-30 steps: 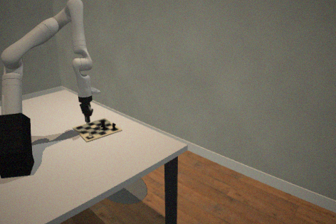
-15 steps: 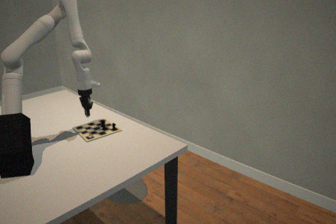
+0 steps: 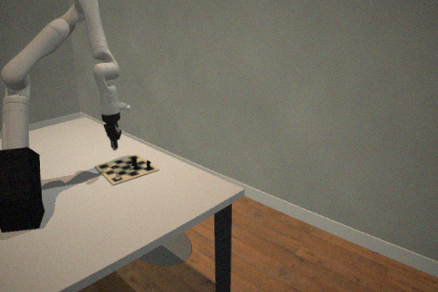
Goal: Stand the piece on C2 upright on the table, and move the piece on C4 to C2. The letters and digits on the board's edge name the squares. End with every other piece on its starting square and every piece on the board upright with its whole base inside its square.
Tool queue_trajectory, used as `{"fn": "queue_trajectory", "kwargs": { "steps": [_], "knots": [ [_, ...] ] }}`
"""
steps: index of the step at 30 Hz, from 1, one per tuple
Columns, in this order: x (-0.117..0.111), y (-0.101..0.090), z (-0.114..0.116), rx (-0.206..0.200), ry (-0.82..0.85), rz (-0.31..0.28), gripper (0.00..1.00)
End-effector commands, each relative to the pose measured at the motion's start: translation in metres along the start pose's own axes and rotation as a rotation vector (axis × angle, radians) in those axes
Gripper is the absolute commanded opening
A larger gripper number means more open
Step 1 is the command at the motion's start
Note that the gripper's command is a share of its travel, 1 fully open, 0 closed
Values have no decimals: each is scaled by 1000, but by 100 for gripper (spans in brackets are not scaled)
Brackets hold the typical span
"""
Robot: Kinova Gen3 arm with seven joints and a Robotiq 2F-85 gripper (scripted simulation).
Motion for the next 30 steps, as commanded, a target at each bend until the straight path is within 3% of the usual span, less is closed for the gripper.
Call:
{"fn": "queue_trajectory", "kwargs": {
  "steps": [1,4,6,8,9,10,12,15,30],
  "knots": [
    [-1,-1,0,1,0,2,0],
    [-3,0,6,0,-3,2,0],
    [-10,2,33,1,-16,5,0],
    [-17,4,78,1,-37,6,0],
    [-17,4,78,1,-37,6,0],
    [-18,4,100,1,-47,5,0],
    [-18,4,100,1,-47,5,0],
    [-15,5,136,1,-64,2,0],
    [-15,6,137,1,-64,2,0]
  ]
}}
Point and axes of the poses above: the point where the finger pads meet when closed, its own y axis out along the fingers, its own z axis across the jaws, x = y × z, the point moved 2 cm from there along -y, back along the fingers, and after that the axes turned 8 degrees about y, right-handed, at the moved point
